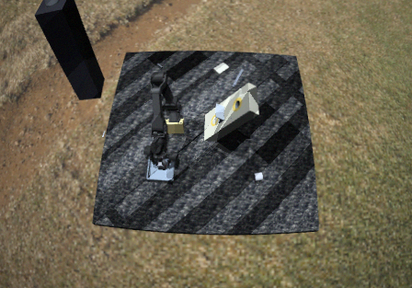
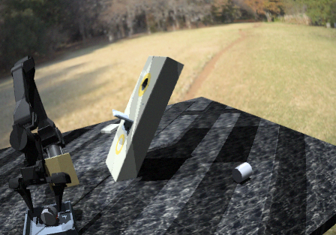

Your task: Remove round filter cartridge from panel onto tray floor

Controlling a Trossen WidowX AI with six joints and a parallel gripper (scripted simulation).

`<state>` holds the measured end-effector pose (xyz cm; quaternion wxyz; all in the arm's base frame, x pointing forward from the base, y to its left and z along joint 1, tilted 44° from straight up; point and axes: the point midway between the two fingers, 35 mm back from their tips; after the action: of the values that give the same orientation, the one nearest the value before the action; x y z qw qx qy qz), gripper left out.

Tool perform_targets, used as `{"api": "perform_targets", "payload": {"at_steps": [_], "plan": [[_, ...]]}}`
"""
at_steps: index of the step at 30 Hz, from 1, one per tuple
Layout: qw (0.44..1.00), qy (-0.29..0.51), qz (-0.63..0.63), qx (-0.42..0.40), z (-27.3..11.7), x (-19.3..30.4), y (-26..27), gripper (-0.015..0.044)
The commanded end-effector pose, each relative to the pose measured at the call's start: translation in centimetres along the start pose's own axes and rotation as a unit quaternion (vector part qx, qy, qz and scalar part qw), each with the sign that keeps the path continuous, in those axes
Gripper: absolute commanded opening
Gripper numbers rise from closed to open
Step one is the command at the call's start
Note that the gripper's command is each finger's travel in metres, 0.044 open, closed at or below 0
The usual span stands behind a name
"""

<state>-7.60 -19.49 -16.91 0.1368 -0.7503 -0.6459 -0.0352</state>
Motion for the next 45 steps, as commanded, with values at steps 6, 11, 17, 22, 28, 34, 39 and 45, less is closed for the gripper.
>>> {"api": "perform_targets", "payload": {"at_steps": [6,11,17,22,28,34,39,45], "plan": [[1.000,0.000,0.000,0.000,-6.1,-3.4,-0.3,0.0440],[1.000,-0.005,-0.001,0.002,-5.2,-3.2,-0.3,0.0440],[1.000,-0.005,-0.001,0.002,-5.2,-3.2,-0.3,0.0440],[1.000,-0.005,-0.001,0.002,-5.2,-3.2,-0.3,0.0440],[1.000,-0.005,-0.001,0.002,-5.2,-3.2,-0.3,0.0440],[1.000,-0.005,-0.001,0.002,-5.2,-3.2,-0.3,0.0440],[1.000,-0.005,-0.001,0.002,-5.2,-3.2,-0.3,0.0440],[1.000,-0.005,-0.001,0.002,-5.2,-3.2,-0.3,0.0440]]}}
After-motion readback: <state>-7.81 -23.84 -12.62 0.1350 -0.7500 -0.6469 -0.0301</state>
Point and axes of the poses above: the point midway between the two fingers, 35 mm back from their tips, its own z axis out along the fingers, its own y axis across the jaws, x = y × z, and after that the axes turned 5 degrees about -z, right-handed
